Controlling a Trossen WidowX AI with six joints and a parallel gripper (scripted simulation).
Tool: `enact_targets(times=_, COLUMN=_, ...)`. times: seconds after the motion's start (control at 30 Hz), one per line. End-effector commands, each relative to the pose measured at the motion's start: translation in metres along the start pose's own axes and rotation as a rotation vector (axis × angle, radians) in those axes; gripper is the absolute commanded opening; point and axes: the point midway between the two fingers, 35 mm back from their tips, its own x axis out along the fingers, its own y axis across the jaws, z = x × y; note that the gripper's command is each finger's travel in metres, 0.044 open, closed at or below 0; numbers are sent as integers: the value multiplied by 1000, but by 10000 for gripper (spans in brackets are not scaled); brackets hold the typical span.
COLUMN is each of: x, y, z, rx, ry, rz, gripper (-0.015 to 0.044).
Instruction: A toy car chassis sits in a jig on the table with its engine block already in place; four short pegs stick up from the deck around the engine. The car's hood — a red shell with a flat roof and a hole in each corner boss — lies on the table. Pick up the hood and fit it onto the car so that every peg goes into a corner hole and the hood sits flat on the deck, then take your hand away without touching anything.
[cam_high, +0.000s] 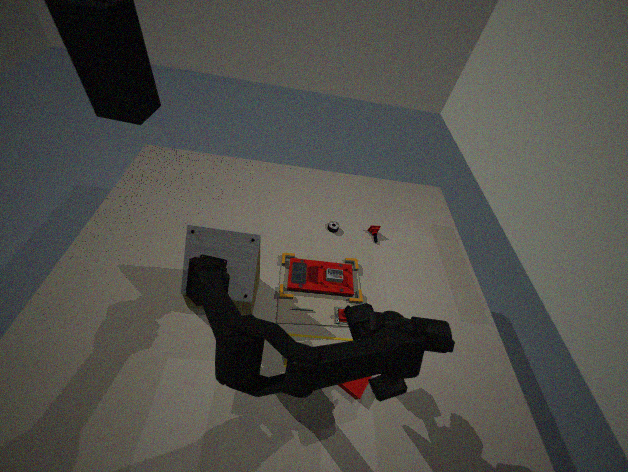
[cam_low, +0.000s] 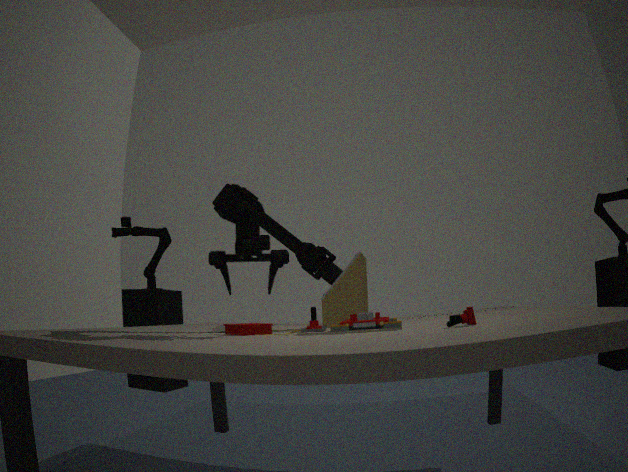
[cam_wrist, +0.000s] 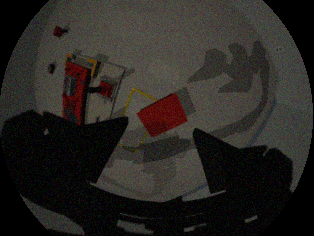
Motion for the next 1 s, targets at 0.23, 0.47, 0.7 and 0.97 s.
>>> enact_targets(times=0.23, x=11, y=-3, z=-11, rx=634, ry=7, rz=-6, gripper=440)
enact_targets(times=0.47, x=15, y=-5, z=-15, rx=907, ry=8, rz=-8, gripper=440)
enact_targets(times=0.7, x=15, y=-5, z=-15, rx=907, ry=8, rz=-8, gripper=440)
enact_targets(times=0.97, x=20, y=-6, z=-14, rx=907, ry=8, rz=-8, gripper=440)
